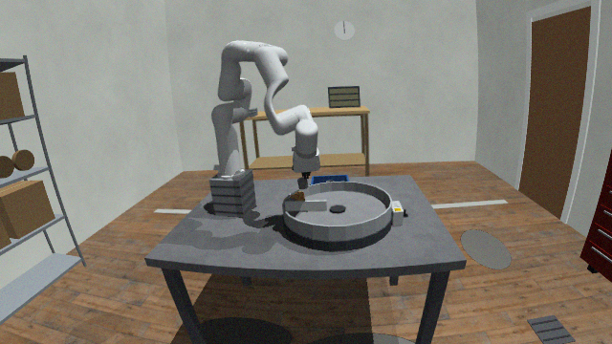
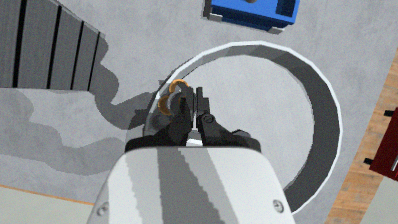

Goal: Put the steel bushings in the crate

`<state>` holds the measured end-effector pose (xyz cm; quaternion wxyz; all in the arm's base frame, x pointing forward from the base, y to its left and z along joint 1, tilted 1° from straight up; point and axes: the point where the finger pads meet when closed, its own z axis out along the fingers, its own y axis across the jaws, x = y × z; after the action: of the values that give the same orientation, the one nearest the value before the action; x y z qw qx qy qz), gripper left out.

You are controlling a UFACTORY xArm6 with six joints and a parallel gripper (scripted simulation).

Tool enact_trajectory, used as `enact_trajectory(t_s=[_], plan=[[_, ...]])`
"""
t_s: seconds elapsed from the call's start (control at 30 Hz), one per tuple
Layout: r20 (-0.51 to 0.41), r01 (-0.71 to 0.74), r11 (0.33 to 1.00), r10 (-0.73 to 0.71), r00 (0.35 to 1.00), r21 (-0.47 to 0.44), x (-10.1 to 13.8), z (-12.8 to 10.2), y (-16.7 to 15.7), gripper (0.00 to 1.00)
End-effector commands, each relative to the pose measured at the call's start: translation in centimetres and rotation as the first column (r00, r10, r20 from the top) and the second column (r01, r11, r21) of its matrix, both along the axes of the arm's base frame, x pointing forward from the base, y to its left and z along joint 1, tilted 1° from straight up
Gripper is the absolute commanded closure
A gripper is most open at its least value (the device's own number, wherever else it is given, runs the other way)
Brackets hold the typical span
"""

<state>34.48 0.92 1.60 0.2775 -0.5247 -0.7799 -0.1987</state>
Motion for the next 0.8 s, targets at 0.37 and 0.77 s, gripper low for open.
enact_trajectory(t_s=[0.37, 0.77], plan=[[0.006, 0.001, 1.0, -0.001, 1.0, -0.003, 0.1, 0.1, 11.4, 1.0], [0.006, 0.001, 1.0, -0.001, 1.0, -0.003, 0.0, 0.1, 19.3, 1.0]])
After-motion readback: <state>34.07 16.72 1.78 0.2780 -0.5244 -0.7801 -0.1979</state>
